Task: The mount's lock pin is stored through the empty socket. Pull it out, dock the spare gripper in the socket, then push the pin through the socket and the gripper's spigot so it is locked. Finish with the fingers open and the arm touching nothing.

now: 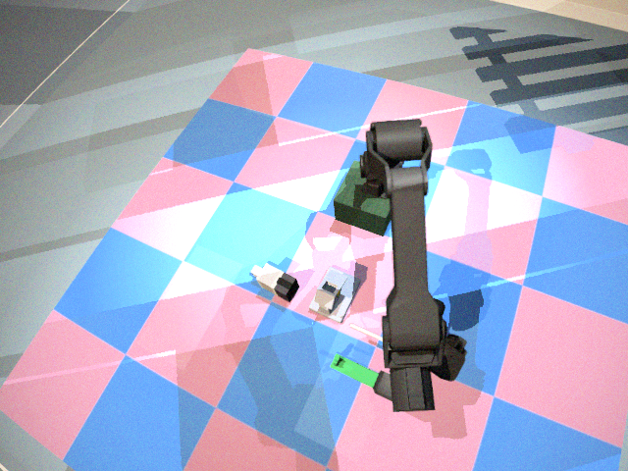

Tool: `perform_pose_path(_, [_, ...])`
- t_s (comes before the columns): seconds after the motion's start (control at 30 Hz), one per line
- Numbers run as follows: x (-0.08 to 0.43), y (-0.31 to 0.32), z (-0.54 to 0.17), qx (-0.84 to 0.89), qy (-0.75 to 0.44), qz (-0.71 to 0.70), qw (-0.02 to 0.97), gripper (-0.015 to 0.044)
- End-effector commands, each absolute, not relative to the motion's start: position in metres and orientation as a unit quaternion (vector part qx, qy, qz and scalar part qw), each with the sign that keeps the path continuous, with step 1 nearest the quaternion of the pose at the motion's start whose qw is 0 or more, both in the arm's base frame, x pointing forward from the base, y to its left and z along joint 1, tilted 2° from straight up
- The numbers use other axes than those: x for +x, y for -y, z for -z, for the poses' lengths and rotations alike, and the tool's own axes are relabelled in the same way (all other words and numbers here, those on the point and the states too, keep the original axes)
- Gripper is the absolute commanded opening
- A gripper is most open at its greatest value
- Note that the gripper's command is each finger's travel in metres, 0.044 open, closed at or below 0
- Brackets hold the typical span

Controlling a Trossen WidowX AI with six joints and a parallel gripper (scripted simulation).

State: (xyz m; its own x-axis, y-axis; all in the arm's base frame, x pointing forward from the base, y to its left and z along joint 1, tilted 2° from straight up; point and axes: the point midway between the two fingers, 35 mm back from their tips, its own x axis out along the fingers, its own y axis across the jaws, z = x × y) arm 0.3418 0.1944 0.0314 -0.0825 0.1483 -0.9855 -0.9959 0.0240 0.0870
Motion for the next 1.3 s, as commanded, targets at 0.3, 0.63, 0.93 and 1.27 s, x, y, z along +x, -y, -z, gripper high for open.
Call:
perform_pose_path(0.3, [0.374, -0.21, -0.036, -0.433, -0.487, -0.547, 0.526, 0.0])
perform_pose_path(0.63, [0.396, -0.22, -0.035, -0.433, -0.487, -0.546, 0.527, 0.0])
perform_pose_path(0.93, [0.405, -0.225, -0.032, -0.433, -0.487, -0.546, 0.527, 0.0])
perform_pose_path(1.27, [0.405, -0.224, -0.018, -0.432, -0.488, -0.547, 0.525, 0.0])
